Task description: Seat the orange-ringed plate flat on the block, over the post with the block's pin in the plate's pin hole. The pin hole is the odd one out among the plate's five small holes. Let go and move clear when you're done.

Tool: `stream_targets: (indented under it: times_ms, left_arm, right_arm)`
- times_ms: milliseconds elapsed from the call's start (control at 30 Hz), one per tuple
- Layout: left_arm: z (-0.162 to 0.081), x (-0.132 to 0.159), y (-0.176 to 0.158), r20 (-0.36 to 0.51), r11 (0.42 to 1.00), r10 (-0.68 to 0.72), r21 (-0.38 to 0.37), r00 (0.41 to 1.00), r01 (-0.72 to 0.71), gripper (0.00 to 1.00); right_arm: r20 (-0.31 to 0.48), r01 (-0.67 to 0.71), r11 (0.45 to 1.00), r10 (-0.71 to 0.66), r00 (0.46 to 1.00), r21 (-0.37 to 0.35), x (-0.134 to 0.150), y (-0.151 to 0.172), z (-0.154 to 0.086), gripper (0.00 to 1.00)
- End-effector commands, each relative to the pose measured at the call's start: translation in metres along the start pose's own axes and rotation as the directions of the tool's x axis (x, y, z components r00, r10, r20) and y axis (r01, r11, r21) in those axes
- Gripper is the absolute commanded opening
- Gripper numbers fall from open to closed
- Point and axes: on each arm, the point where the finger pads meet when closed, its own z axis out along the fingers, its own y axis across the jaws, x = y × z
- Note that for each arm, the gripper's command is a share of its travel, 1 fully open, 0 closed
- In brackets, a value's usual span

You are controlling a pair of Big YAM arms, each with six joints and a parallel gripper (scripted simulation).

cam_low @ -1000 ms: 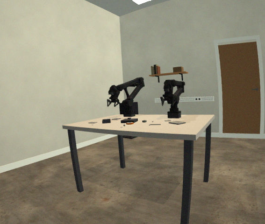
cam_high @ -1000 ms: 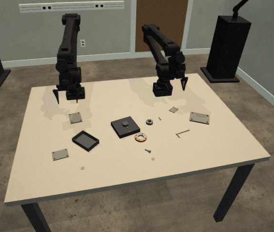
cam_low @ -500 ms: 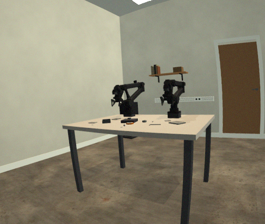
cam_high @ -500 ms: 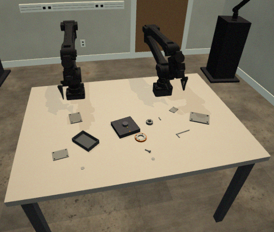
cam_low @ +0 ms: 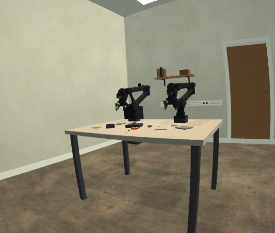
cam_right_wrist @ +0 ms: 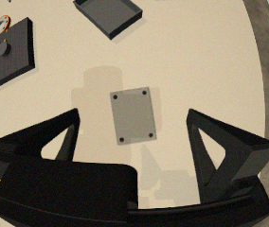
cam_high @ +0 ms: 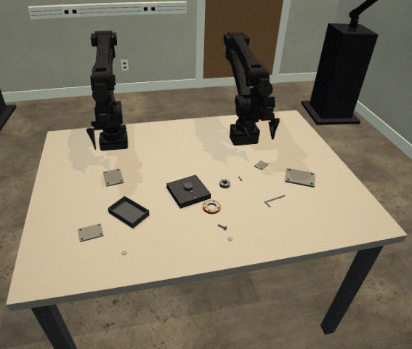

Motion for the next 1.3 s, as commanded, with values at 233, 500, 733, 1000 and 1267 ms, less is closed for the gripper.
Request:
stream_targets:
  times_ms: [233,500,733,1000,1267]
  left_arm:
    - [0.035,-0.073,-0.083,0.080,0.983,0.145,0.101,0.986,-0.152,1.00]
    - [0.073,-0.116,-0.161,0.117,0.928,0.300,0.195,0.947,-0.318,1.00]
    - [0.120,-0.127,-0.211,0.084,0.878,0.399,0.251,0.913,-0.407,1.00]
    - [0.148,-0.146,-0.246,0.092,0.845,0.441,0.294,0.893,-0.447,1.00]
    - [0.149,-0.145,-0.249,0.079,0.847,0.435,0.301,0.897,-0.438,1.00]
  right_arm:
    - [0.005,-0.018,1.000,0.018,1.000,0.005,-0.002,-0.001,-0.003,1.00]
    - [0.005,-0.018,1.000,0.018,1.000,0.005,-0.002,-0.001,-0.003,1.00]
    - [0.005,-0.018,1.000,0.018,1.000,0.005,-0.002,-0.001,-0.003,1.00]
    - [0.005,-0.018,1.000,0.018,1.000,0.005,-0.002,-0.001,-0.003,1.00]
    - [0.005,-0.018,1.000,0.018,1.000,0.005,-0.002,-0.001,-0.003,1.00]
